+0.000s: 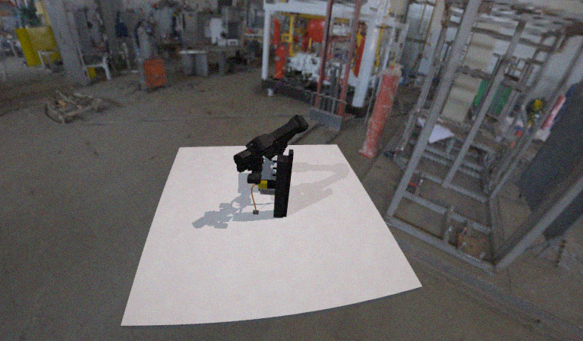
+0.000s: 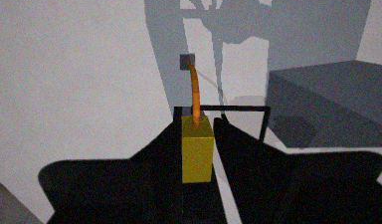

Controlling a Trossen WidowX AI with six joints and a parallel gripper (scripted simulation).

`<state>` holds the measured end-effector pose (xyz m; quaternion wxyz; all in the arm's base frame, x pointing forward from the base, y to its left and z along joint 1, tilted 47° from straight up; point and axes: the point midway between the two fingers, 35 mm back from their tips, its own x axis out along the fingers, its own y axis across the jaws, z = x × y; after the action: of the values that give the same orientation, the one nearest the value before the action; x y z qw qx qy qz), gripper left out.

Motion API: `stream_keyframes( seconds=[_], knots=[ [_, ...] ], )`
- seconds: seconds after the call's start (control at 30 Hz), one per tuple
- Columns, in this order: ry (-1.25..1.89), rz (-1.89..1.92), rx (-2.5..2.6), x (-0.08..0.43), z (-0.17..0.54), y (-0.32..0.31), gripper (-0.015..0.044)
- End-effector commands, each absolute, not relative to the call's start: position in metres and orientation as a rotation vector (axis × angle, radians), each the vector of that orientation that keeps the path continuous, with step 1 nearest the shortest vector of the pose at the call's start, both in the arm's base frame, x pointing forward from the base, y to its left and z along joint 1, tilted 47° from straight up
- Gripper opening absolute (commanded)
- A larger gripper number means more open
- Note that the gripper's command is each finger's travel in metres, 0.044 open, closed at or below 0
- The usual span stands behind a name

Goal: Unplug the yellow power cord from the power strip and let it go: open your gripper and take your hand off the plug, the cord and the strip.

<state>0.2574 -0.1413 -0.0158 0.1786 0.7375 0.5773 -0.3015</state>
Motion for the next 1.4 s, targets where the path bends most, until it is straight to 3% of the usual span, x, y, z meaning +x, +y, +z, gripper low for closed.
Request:
stream_keyframes(
  seconds=[0.0,0.03,0.07,0.23,1.37],
  knots=[
    [1.587,-0.905,2.059,0.247,-0.032,-0.169,0.0],
    [1.587,-0.905,2.059,0.247,-0.033,-0.17,0.0],
    [1.625,-0.87,2.06,0.255,-0.021,-0.147,0.0026],
    [1.625,-0.87,2.06,0.255,-0.021,-0.147,0.0157],
    [1.591,-0.902,2.064,0.257,0.002,-0.14,0.016]
  ],
)
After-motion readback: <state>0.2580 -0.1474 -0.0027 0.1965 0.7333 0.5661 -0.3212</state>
